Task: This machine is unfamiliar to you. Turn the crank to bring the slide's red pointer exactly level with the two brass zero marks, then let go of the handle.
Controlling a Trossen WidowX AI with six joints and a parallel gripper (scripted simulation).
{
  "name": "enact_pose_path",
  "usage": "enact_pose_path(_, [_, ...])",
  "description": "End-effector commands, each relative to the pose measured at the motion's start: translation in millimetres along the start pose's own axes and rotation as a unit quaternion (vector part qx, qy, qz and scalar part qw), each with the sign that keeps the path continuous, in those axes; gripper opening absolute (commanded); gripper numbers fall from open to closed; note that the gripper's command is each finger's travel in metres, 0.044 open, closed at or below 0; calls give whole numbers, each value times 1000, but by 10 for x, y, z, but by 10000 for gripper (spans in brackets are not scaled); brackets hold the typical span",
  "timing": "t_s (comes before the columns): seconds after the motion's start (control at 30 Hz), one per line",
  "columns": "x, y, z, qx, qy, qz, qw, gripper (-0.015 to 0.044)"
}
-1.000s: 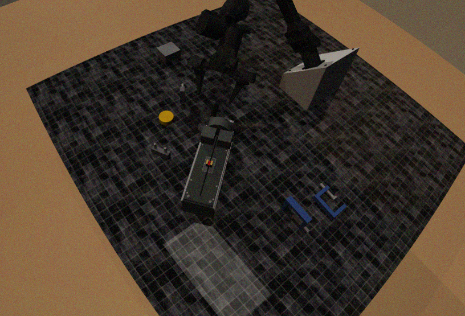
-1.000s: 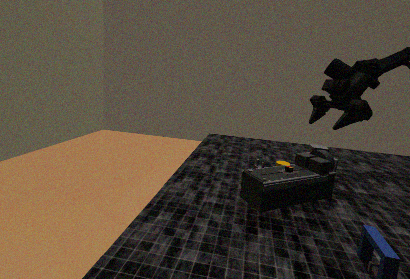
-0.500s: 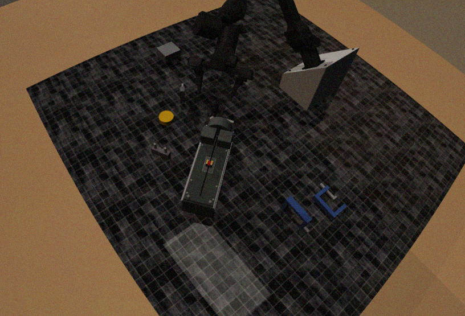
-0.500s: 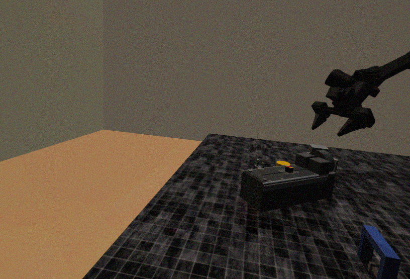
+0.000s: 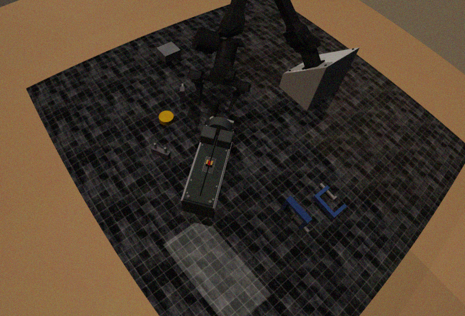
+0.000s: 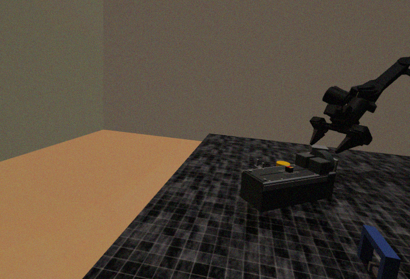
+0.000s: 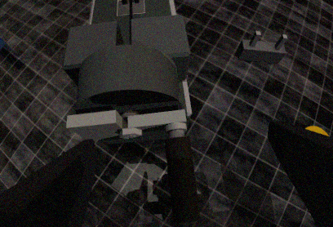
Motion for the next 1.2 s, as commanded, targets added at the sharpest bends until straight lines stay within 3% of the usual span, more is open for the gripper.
enact_pose_path(0.0, [-50, -48, 4, 2, 2, 0, 1000, 440])
enact_pose_path(1.03, [-382, -396, 5, 3, 1, 1, 1000, 440])
enact_pose_path(1.17, [-382, -396, 5, 3, 1, 1, 1000, 335])
Point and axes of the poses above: the point midway between the two fingers, 35 mm back from their tips, its own x axis back along the fingers, its own z axis across the jaws, y = z × x, the point moved 8 cm from there along x, back along the fingers, and after that the axes turned 1 degree about -x, right-handed, at the moved point
